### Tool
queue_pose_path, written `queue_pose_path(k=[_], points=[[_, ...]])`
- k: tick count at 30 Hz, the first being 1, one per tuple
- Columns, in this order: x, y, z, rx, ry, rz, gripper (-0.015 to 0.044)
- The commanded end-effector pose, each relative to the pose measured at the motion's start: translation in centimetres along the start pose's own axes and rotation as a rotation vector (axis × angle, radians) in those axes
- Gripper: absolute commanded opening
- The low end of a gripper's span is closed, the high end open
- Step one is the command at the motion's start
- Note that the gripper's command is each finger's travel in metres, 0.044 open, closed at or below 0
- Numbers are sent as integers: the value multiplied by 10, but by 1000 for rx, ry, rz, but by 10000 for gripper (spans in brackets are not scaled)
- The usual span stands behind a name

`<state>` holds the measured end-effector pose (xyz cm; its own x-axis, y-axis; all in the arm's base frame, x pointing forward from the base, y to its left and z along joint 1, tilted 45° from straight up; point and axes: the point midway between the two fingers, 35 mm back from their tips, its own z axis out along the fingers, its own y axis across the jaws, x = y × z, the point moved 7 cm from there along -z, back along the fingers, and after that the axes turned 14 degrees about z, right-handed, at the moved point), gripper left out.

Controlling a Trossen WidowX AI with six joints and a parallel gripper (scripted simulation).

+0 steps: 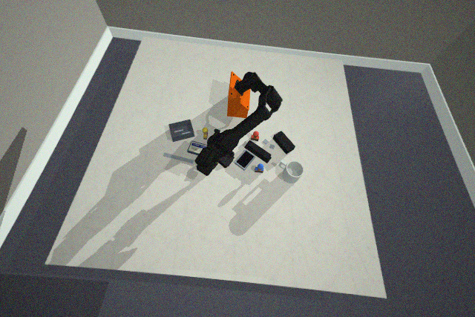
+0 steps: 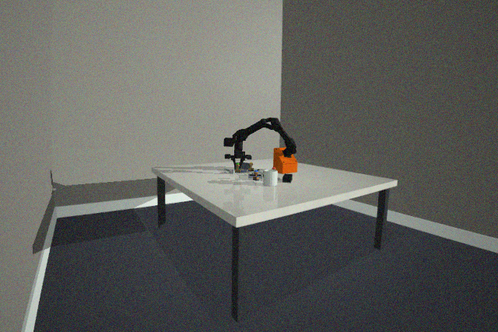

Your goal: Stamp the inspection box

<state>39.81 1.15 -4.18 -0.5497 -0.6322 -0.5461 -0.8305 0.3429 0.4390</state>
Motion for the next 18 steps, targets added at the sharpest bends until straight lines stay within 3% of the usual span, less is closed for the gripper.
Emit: queue_pose_path(k=[1,6,16,18], points=[[0,1,7,-4,-2,4,0],[1,2,13,-5,-3,4,0],[0,1,9,-2,0,0,263],[0,1,9,-2,0,0,269]])
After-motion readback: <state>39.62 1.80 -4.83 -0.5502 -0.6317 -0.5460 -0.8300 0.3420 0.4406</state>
